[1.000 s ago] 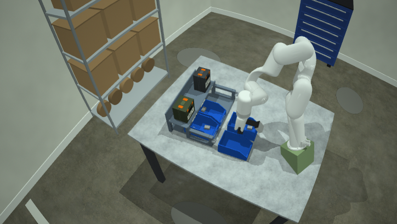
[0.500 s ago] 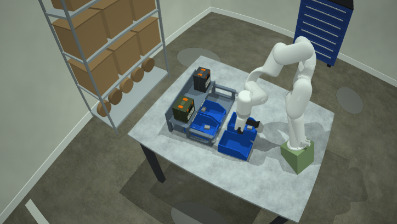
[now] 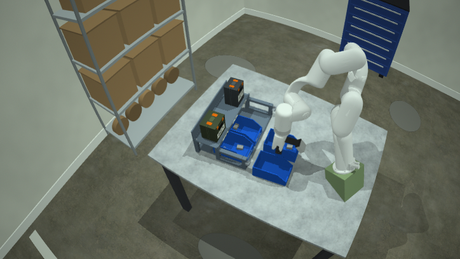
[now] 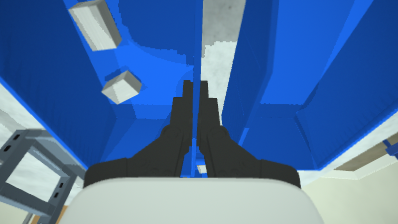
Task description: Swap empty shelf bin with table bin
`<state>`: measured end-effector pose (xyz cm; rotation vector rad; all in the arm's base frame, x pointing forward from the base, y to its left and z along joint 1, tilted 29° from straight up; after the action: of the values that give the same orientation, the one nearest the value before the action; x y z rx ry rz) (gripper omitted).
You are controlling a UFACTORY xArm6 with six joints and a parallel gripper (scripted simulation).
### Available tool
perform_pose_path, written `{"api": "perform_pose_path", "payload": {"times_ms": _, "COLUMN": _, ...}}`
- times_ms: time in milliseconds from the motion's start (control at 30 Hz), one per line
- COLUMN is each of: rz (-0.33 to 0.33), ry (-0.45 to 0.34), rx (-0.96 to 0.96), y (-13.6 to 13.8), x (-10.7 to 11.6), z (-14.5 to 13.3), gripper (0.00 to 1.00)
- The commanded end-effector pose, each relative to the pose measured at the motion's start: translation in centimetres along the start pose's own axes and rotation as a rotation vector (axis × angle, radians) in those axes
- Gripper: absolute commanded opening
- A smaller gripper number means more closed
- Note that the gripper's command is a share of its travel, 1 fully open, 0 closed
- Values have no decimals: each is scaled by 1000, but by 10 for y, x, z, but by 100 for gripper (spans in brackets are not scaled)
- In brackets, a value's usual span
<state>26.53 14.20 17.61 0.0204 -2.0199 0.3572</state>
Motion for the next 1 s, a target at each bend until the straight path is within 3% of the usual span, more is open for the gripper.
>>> {"api": "perform_pose_path", "payload": {"times_ms": 0, "rz": -1, "ry": -3, "rx": -1, "y": 0, "x": 13, "z": -1, "gripper": 0}}
{"api": "perform_pose_path", "payload": {"times_ms": 733, "rz": -1, "ry": -3, "rx": -1, "y": -1, "x": 23, "z": -1, "gripper": 0}}
{"api": "perform_pose_path", "payload": {"times_ms": 967, "rz": -1, "ry": -3, "rx": -1, "y": -22, "x": 22, "z": -2, "gripper": 0}}
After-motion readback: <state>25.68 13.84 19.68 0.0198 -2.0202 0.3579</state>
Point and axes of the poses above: the point where the finger pads meet when closed, its own x axis back along the fingers, its own y axis across the jaws, z = x × y, the point moved 7 cm from there along x, back along the fingers, and after that the axes turned 6 degrees about -x, right-handed, at the moved point
